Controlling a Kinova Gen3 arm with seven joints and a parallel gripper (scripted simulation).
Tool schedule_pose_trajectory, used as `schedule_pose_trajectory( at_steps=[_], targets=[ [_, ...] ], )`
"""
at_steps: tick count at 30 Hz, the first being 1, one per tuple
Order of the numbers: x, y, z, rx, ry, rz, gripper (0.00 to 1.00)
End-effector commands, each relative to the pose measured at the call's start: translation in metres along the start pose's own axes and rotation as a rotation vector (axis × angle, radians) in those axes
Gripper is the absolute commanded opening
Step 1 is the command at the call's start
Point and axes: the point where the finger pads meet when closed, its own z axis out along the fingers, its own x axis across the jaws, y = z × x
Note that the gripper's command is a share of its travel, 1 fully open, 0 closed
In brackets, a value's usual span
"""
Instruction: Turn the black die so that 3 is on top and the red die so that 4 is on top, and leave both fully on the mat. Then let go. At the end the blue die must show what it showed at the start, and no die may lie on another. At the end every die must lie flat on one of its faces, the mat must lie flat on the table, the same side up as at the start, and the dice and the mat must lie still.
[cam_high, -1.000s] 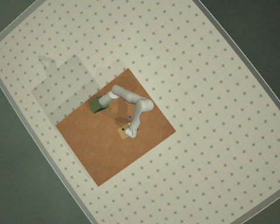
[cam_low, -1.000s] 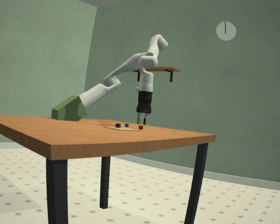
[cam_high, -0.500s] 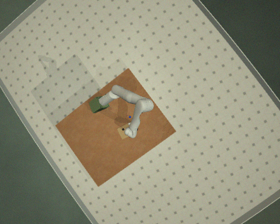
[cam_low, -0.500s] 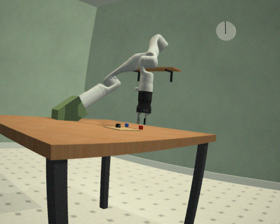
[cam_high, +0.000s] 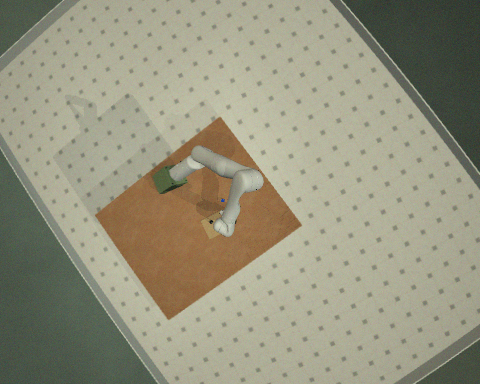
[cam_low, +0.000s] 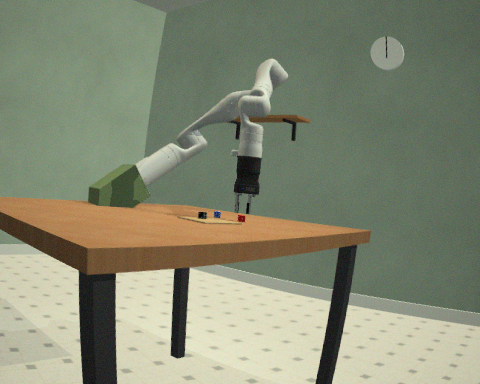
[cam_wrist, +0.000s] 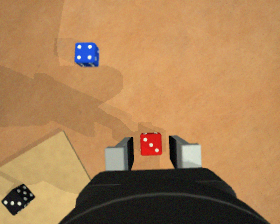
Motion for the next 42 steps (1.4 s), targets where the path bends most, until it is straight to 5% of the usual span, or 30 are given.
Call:
schedule_pose_trajectory(
  at_steps=[1,18,42],
  targets=[
    [0.0,0.0,0.001,-0.001,0.0,0.0,0.7],
    [0.0,0.0,0.02,-0.001,0.0,0.0,0.7],
    [0.0,0.0,0.023,-0.001,0.0,0.0,0.7]
  ],
)
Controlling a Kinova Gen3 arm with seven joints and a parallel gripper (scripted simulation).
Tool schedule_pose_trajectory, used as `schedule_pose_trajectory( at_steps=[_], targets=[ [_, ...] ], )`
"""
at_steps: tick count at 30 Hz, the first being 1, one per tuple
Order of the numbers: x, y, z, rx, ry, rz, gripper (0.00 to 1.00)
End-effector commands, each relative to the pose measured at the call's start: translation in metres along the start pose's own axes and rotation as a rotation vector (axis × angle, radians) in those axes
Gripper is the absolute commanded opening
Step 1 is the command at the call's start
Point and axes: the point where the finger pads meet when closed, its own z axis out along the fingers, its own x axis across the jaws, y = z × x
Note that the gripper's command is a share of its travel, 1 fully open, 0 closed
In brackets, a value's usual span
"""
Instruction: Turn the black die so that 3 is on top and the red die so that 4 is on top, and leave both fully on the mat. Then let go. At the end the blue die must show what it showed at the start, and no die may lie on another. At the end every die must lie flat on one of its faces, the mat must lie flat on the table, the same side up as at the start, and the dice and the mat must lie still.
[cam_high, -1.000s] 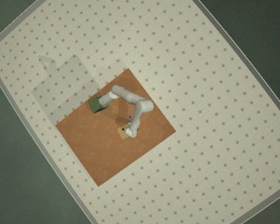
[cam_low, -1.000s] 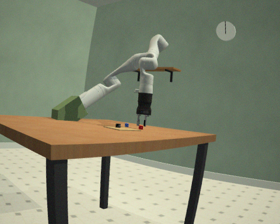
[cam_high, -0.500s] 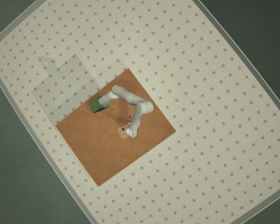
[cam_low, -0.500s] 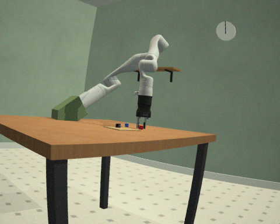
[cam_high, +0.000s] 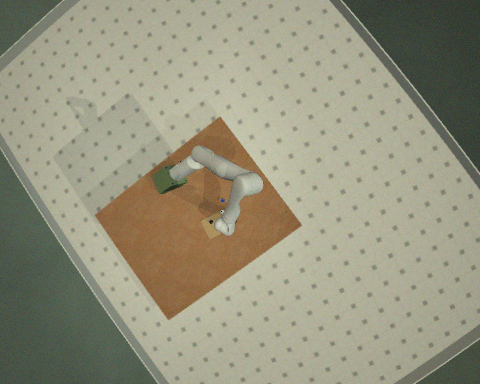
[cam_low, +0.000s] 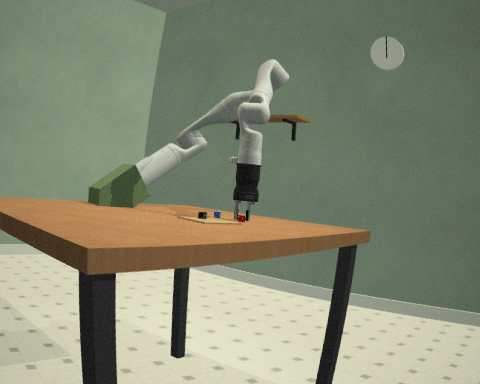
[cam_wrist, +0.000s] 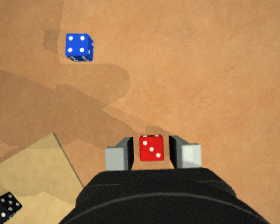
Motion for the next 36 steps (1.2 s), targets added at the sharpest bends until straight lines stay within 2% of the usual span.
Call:
schedule_pose_trajectory(
  at_steps=[1,20,21,36],
  targets=[
    [-0.0001,0.0006,-0.0006,-0.002,0.0,0.0,0.7],
    [-0.0001,0.0006,-0.0006,-0.002,0.0,0.0,0.7],
    [-0.0001,0.0006,-0.0006,-0.002,0.0,0.0,0.4],
    [-0.0001,0.0006,-0.0006,-0.002,0.0,0.0,0.4]
  ],
)
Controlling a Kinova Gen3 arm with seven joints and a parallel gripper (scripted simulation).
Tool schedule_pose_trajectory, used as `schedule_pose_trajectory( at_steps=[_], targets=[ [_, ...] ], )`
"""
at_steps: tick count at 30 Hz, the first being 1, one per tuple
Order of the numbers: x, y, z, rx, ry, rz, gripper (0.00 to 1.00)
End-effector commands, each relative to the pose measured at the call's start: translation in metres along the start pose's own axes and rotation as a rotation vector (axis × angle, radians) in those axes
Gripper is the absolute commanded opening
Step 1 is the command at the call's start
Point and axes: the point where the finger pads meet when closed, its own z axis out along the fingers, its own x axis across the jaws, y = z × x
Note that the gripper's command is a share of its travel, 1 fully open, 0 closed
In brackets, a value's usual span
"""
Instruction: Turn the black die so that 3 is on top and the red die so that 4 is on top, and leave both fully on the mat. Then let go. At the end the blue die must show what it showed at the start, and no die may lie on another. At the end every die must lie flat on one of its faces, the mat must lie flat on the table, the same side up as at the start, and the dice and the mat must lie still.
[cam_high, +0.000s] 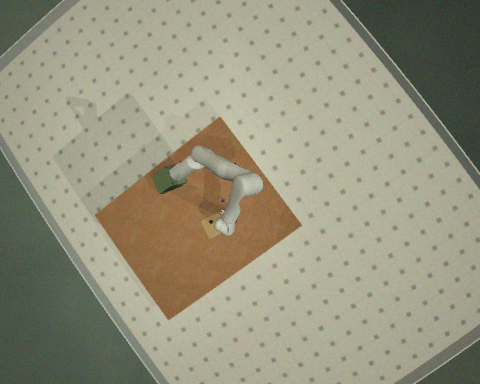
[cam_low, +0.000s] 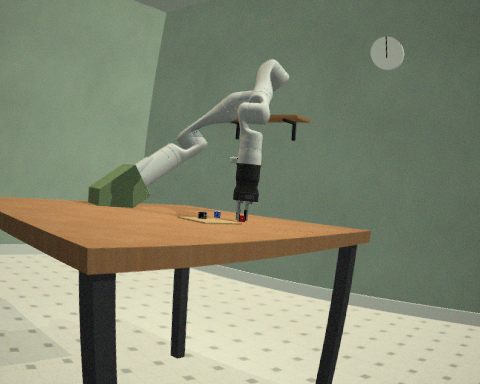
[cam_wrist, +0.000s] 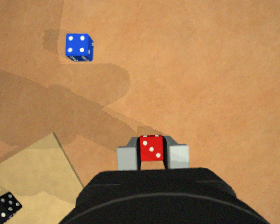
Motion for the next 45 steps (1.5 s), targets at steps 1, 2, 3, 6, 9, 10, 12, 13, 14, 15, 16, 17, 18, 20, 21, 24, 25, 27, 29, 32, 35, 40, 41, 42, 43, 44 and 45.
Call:
schedule_pose_trajectory(
  at_steps=[1,2,3,6,9,10,12,13,14,15,16,17,18,20,21,24,25,27,29,32,35,40,41,42,43,44,45],
  targets=[
    [0.0,0.001,-0.001,-0.002,0.0,0.0,0.4],
    [0.0,0.001,-0.001,-0.002,0.0,0.0,0.4],
    [0.0,0.001,-0.001,-0.002,0.0,0.0,0.4],
    [0.0,0.001,-0.001,-0.002,0.0,0.0,0.4],
    [0.0,0.001,-0.001,-0.002,0.0,0.0,0.4],
    [0.0,0.001,-0.001,-0.002,0.0,0.0,0.4],
    [0.0,0.001,-0.001,-0.002,0.0,0.0,0.4],
    [0.0,0.001,-0.001,-0.002,0.0,0.0,0.4],
    [0.0,0.001,-0.001,-0.002,0.0,0.0,0.4],
    [0.0,0.001,-0.001,-0.002,0.0,0.0,0.4],
    [0.0,0.001,-0.001,-0.002,0.0,0.0,0.4],
    [0.0,0.001,-0.001,-0.002,0.0,0.0,0.4],
    [0.0,0.001,-0.001,-0.002,0.0,0.0,0.4],
    [0.0,0.001,-0.001,-0.002,0.0,0.0,0.4],
    [0.0,0.001,-0.002,-0.002,0.0,0.0,0.4],
    [0.0,0.001,-0.009,-0.002,0.0,0.0,0.4],
    [0.0,0.001,-0.014,-0.002,0.0,0.0,0.4],
    [0.0,0.001,-0.014,-0.002,0.0,0.0,0.4],
    [0.0,0.001,-0.024,-0.002,0.0,0.0,0.4],
    [0.0,0.001,-0.044,-0.002,0.0,0.0,0.4],
    [0.0,0.0,-0.066,-0.002,0.0,0.0,0.4],
    [0.0,0.0,-0.092,-0.002,0.0,0.0,0.4],
    [0.0,0.0,-0.096,-0.002,0.0,0.0,0.4],
    [0.0,0.0,-0.098,-0.002,0.0,0.0,0.4],
    [0.0,0.0,-0.098,-0.002,0.0,0.0,0.4],
    [0.0,0.0,-0.098,-0.002,0.0,0.0,0.4],
    [0.0,0.0,-0.099,-0.002,0.0,0.0,0.4]
  ],
)
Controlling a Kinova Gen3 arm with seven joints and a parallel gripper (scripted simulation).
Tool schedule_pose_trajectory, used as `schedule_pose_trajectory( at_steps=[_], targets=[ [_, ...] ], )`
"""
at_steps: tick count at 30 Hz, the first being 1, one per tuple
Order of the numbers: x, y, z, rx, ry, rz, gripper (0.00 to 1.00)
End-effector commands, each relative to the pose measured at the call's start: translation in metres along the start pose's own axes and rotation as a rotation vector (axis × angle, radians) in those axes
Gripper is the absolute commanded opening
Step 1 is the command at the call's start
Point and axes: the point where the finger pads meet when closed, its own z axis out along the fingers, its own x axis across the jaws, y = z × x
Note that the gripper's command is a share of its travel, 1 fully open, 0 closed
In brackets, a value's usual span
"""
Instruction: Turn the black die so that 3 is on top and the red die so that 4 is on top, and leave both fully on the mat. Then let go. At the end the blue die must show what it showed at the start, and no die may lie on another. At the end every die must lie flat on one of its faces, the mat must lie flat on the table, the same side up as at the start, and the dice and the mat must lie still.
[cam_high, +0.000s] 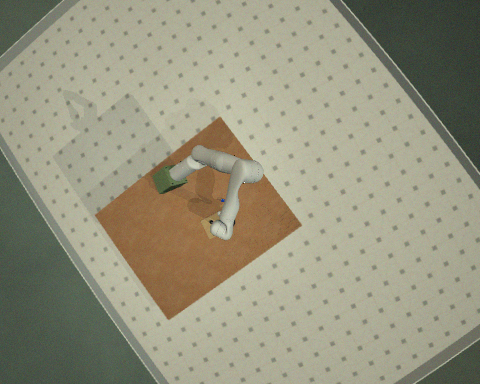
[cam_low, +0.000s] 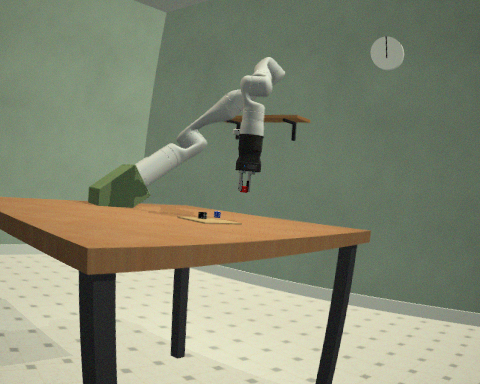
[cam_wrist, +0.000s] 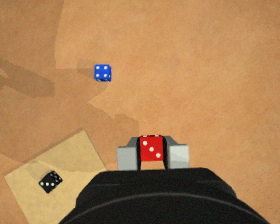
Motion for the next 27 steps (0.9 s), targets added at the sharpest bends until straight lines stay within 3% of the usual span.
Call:
schedule_pose_trajectory(
  at_steps=[1,18,27],
  targets=[
    [0.0005,0.0024,-0.0058,-0.011,0.001,-0.001,0.4],
    [0.0004,0.0021,-0.0061,-0.01,0.001,-0.016,0.4],
    [0.0001,0.0004,-0.0051,-0.009,0.001,-0.139,0.4]
  ],
)
